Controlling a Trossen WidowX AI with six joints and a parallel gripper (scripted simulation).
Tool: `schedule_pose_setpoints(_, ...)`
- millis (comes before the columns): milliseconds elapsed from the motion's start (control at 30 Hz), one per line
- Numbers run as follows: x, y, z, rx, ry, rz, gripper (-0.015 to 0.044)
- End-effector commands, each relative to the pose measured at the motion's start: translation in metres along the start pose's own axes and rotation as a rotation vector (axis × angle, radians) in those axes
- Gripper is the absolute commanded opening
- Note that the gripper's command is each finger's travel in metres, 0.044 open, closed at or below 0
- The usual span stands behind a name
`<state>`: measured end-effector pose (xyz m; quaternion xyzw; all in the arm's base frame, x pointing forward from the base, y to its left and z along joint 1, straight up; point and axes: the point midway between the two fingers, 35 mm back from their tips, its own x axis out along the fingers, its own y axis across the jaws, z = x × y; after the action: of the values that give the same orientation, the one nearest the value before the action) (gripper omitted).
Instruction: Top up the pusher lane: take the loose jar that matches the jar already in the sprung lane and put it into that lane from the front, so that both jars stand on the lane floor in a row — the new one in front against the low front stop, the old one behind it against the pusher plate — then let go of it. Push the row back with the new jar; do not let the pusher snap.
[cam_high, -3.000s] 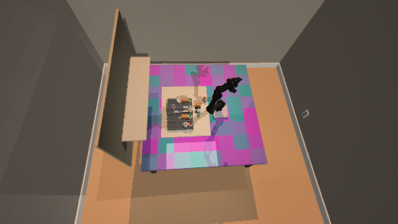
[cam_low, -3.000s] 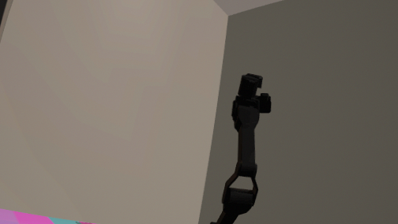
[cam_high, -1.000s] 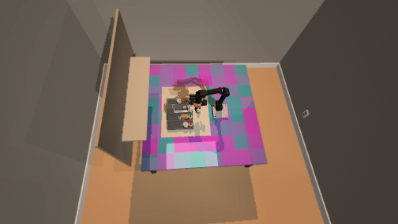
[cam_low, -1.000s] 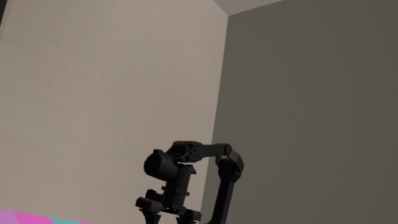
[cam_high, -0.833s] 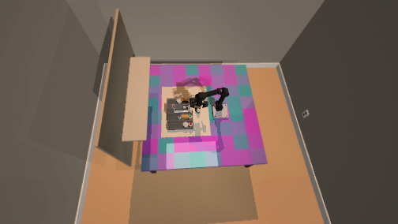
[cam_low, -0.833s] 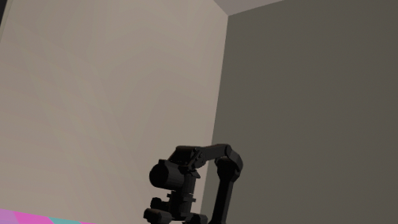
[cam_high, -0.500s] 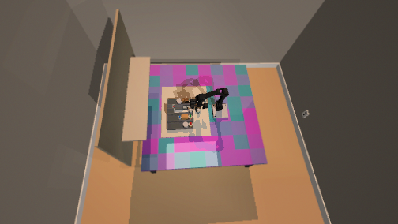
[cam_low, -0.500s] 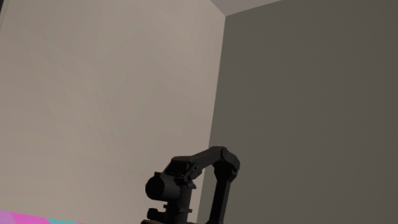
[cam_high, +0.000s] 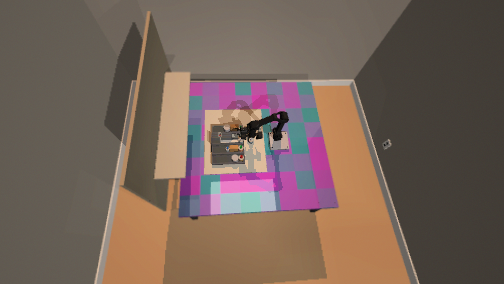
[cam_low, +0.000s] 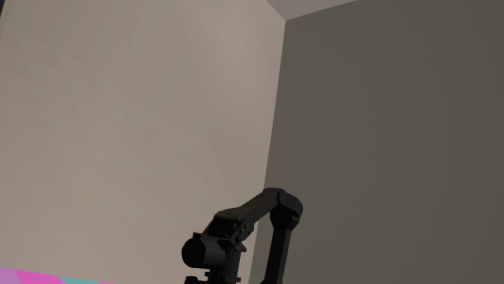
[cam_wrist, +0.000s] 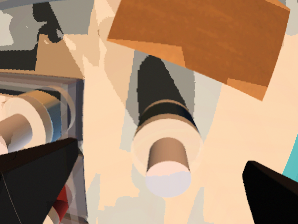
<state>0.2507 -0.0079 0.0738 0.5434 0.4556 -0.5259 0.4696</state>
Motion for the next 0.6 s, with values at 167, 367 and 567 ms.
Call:
schedule_pose_setpoints(167, 0.015, -0.001, 0.000, 0.001, 0.003, -0.005, 0.0440)
schedule_pose_setpoints(367, 0.024, -0.002, 0.000, 0.001, 0.003, -0.005, 0.0440)
schedule_pose_setpoints(567, 0.024, -0.002, 0.000, 0.001, 0.003, -0.005, 0.0309)
